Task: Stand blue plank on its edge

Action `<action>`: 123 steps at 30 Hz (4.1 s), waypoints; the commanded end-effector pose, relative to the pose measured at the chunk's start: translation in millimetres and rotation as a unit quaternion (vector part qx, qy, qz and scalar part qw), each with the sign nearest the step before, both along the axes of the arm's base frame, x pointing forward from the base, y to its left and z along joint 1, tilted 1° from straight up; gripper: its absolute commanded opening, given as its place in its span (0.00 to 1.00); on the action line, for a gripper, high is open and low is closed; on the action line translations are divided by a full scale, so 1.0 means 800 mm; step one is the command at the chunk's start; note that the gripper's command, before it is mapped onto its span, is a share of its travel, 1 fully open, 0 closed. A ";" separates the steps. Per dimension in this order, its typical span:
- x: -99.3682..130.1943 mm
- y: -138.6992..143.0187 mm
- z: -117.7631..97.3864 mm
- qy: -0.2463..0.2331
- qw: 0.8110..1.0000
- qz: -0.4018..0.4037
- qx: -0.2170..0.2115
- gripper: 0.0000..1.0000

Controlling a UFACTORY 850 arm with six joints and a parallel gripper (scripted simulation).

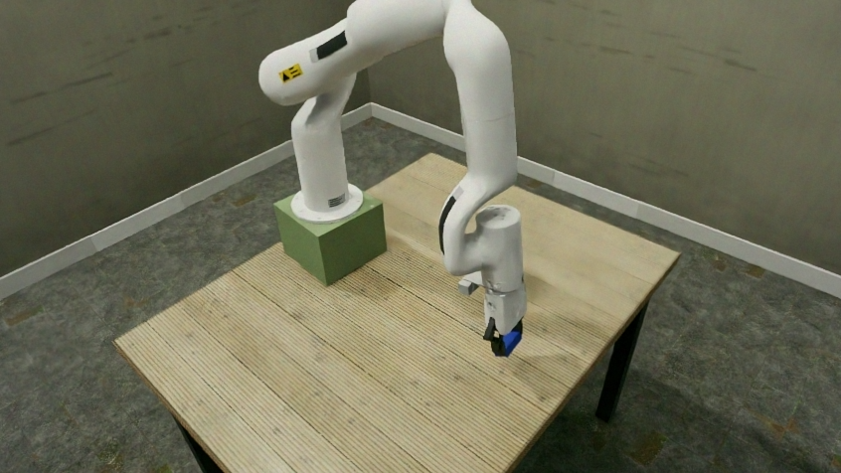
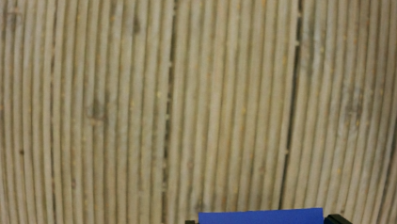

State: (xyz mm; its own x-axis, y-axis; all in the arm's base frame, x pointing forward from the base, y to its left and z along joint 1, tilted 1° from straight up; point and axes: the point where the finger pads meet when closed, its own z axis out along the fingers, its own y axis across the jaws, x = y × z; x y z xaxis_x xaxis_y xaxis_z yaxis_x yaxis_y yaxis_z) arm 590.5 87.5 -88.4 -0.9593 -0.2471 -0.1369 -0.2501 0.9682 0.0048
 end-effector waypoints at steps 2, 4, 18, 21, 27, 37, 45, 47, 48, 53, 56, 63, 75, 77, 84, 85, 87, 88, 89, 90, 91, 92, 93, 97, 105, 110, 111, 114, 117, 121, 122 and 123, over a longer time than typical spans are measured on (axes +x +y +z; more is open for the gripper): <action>-0.001 0.001 0.000 -0.002 1.000 0.001 0.007 0.72; -0.003 0.002 0.000 0.000 1.000 0.001 0.008 0.72; -0.021 0.013 -0.003 0.014 0.999 0.005 0.030 0.72; -0.025 0.015 -0.004 0.016 0.999 0.005 0.036 0.72; -0.033 0.025 -0.005 0.016 0.998 0.007 0.055 0.72; -0.036 0.038 -0.005 0.002 0.997 0.009 0.081 0.72; -0.030 0.043 -0.004 -0.029 0.995 0.009 0.096 0.72; -0.027 0.043 -0.003 -0.038 0.995 0.009 0.097 0.72; -0.026 0.042 -0.003 -0.043 0.994 0.009 0.097 0.72; -0.021 0.040 -0.002 -0.058 0.994 0.008 0.095 0.72; -0.017 0.036 -0.002 -0.072 0.993 0.007 0.090 0.72; -0.008 0.024 -0.001 -0.100 0.992 0.004 0.073 0.72; -0.002 0.006 0.000 -0.124 0.991 0.001 0.048 0.72; -0.001 0.004 0.000 -0.127 0.991 0.000 0.044 0.72; 0.000 -0.001 0.001 -0.132 0.991 -0.001 0.037 0.72; -0.001 -0.002 0.000 -0.132 0.991 -0.001 0.036 0.72; -0.001 -0.002 0.000 -0.132 0.991 -0.001 0.036 0.72; -0.002 -0.002 0.000 -0.132 0.991 -0.001 0.036 0.72; -0.003 -0.002 0.000 -0.132 0.991 -0.001 0.036 0.72; -0.003 -0.002 0.000 -0.132 0.991 -0.001 0.036 0.72; -0.003 -0.002 0.000 -0.132 0.991 -0.001 0.036 0.72; -0.003 -0.002 0.000 -0.132 0.991 -0.001 0.036 0.72; -0.003 -0.002 0.000 -0.132 0.991 -0.001 0.036 0.72; -0.003 -0.002 0.000 -0.132 0.991 -0.001 0.036 0.72; -0.003 -0.002 -0.001 -0.140 0.989 0.000 0.039 0.72; -0.003 -0.001 -0.004 -0.188 0.981 0.000 0.053 0.72; -0.003 -0.001 -0.005 -0.201 0.978 0.000 0.056 0.72; -0.005 -0.002 -0.003 -0.234 0.970 -0.001 0.064 0.72; -0.006 -0.003 -0.002 -0.254 0.965 -0.001 0.068 0.72; -0.009 -0.003 -0.003 -0.256 0.964 -0.001 0.068 0.72; -0.009 -0.004 -0.003 -0.256 0.964 -0.001 0.068 0.72; -0.009 -0.004 -0.003 -0.256 0.964 -0.001 0.068 0.72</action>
State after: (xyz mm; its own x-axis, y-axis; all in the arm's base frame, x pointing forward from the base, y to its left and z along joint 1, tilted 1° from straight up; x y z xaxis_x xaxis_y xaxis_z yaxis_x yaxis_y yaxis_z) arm 582.7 84.1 -90.7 -0.7698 -0.1932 -0.6084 -0.2517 0.9677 0.0111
